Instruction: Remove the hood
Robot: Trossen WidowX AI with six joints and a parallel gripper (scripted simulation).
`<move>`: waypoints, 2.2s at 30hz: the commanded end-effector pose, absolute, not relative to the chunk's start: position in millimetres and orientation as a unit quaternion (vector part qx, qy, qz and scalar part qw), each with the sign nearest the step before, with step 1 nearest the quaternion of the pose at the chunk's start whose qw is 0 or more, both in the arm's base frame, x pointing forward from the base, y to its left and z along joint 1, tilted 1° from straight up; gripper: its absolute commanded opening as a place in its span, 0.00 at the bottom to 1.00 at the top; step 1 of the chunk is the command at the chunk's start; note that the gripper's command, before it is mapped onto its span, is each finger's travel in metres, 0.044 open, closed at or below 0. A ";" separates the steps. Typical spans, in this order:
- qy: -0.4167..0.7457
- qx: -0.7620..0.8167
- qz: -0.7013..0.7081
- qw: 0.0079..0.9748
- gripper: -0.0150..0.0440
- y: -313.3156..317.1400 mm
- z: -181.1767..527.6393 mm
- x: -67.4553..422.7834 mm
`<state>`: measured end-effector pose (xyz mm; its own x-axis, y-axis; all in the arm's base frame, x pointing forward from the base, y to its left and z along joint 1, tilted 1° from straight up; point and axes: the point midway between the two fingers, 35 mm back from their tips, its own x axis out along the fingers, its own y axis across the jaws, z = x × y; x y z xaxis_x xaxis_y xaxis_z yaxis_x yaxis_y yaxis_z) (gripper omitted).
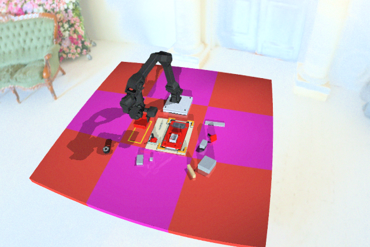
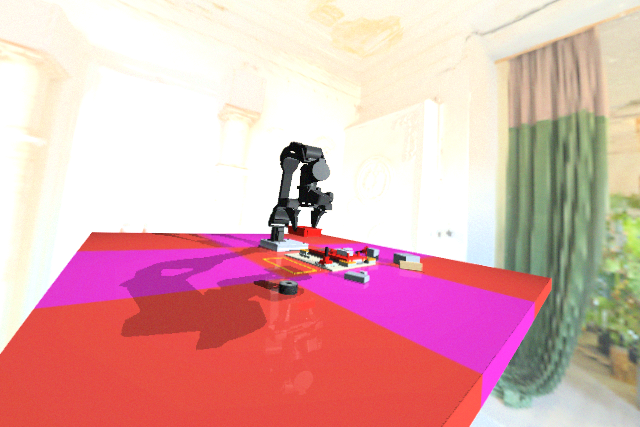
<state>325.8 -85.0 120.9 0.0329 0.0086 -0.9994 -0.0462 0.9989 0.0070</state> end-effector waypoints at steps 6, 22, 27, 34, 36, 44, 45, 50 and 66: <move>0.697 -0.019 0.018 0.717 0.25 -123.1 122.0 309.2; 0.697 -0.019 0.018 0.717 0.25 -124.2 113.0 310.1; 0.697 -0.019 0.018 0.717 0.25 -124.4 109.0 310.5; 0.697 -0.019 0.018 0.717 0.25 -124.6 103.4 311.1; 0.697 -0.019 0.018 0.717 0.25 -124.6 101.8 311.2; 0.697 -0.019 0.018 0.717 0.25 -124.8 95.3 311.7; 0.697 -0.019 0.018 0.717 0.25 -124.8 94.5 311.7; 0.697 -0.019 0.018 0.717 0.25 -124.9 90.5 311.9; 0.697 -0.019 0.018 0.717 0.25 -124.9 77.7 312.2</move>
<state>314.3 -125.4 83.8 0.0401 -0.0012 -0.9992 -0.0475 0.9989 -0.0031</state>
